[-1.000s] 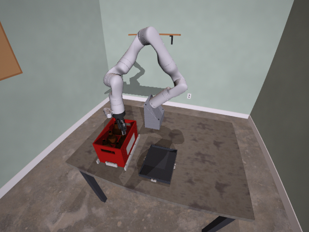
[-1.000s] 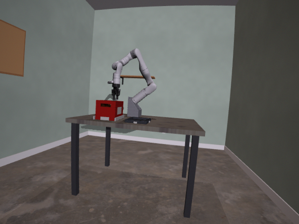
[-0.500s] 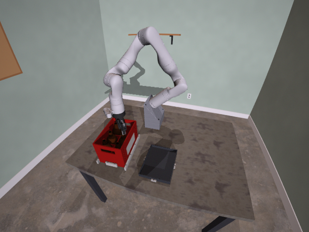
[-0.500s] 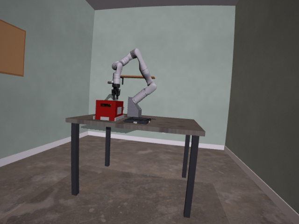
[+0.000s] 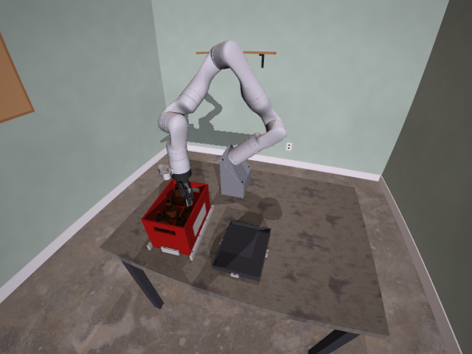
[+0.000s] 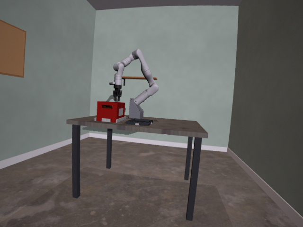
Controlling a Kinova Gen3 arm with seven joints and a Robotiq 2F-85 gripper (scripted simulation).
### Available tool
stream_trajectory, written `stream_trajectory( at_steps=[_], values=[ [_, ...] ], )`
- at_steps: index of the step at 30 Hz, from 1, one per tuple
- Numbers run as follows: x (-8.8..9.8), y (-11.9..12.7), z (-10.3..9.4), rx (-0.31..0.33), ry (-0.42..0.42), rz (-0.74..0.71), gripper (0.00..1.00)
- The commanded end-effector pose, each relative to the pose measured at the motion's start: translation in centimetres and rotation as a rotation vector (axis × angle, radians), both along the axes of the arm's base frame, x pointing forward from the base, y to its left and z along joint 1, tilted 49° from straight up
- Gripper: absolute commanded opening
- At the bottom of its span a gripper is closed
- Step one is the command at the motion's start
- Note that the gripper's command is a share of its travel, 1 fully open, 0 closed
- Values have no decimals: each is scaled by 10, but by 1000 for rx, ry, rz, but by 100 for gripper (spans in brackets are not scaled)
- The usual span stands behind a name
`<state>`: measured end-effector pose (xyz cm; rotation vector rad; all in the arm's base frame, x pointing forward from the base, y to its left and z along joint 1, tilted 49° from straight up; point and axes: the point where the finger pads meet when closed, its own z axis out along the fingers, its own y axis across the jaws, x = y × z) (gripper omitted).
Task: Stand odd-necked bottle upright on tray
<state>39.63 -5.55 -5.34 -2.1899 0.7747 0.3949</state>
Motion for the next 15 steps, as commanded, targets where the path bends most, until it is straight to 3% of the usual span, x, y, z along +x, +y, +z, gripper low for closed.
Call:
stream_trajectory(
  at_steps=[1, 15],
  values=[
    [0, -1, 0, -1, -1, -1, 64],
    [0, 3, -3, -1, -1, -1, 64]
  ],
)
